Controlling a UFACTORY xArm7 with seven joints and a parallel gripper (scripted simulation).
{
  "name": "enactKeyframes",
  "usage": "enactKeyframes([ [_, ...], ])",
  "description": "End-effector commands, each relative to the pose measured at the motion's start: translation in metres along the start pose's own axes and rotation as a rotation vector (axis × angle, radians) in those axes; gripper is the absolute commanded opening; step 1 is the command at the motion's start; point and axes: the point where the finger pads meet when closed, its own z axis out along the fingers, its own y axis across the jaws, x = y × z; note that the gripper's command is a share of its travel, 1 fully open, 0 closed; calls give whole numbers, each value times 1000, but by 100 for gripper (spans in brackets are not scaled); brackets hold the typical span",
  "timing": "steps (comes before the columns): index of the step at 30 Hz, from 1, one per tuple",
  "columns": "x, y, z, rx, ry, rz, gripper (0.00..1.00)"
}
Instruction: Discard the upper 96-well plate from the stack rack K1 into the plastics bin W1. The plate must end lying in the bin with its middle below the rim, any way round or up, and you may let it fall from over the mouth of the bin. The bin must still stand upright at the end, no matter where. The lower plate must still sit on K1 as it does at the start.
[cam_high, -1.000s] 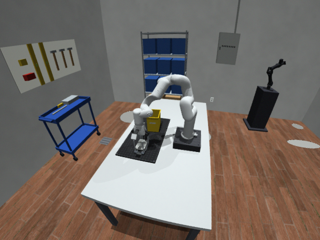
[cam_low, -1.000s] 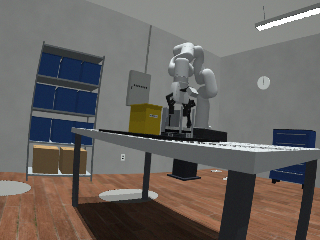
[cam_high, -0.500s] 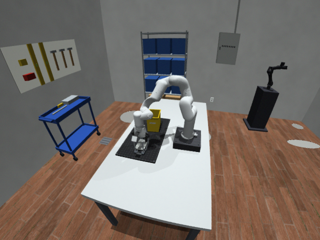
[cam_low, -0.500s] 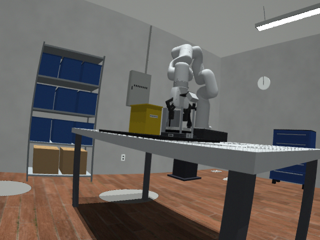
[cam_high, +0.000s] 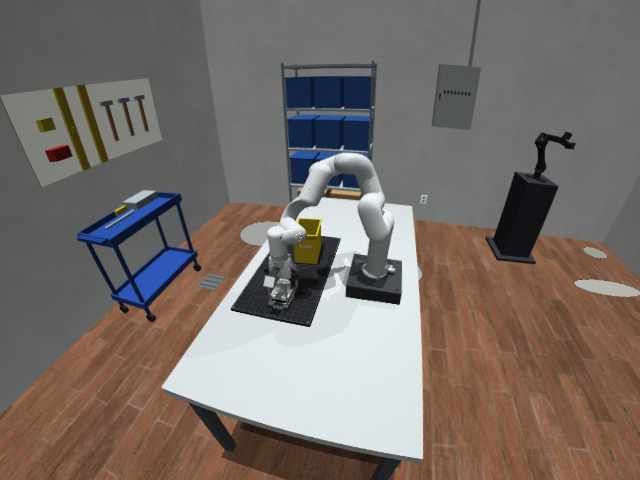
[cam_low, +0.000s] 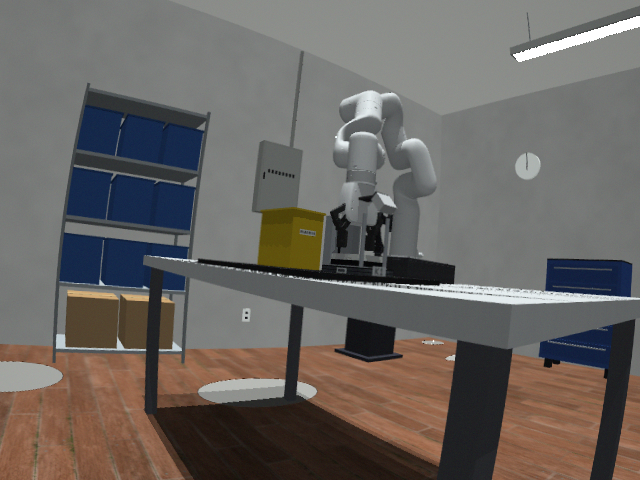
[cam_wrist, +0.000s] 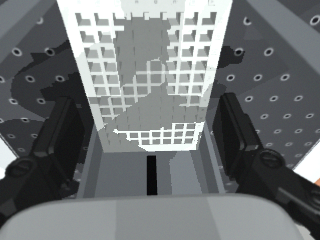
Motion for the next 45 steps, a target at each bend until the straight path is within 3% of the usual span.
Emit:
enactKeyframes([
  [1,1,2,-1,-5,1,0,100],
  [45,1,2,19,-5,1,0,100],
])
